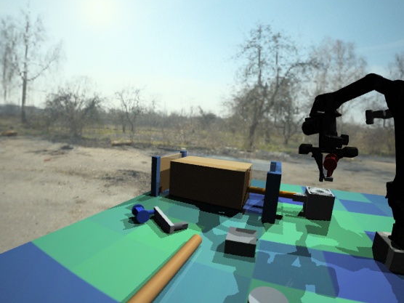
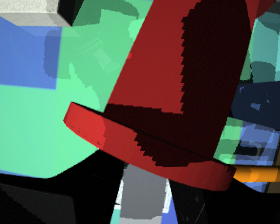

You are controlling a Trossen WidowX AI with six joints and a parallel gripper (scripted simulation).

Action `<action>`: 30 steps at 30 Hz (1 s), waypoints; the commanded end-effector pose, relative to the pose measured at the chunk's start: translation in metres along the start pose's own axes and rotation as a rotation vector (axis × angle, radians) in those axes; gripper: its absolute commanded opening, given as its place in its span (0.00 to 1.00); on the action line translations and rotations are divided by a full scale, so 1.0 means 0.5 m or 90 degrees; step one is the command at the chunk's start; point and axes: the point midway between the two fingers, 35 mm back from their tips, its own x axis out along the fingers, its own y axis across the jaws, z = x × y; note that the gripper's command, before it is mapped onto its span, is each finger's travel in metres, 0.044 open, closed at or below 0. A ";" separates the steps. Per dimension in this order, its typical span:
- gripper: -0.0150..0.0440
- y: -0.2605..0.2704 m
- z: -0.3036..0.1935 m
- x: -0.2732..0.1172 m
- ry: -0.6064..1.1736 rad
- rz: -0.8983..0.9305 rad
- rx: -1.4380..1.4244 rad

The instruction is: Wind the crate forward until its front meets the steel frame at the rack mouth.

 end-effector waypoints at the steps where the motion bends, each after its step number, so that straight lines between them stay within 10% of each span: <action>1: 0.25 0.000 -0.004 0.018 -0.028 -0.002 -0.004; 30: 0.25 0.000 -0.016 0.036 -0.103 -0.014 -0.006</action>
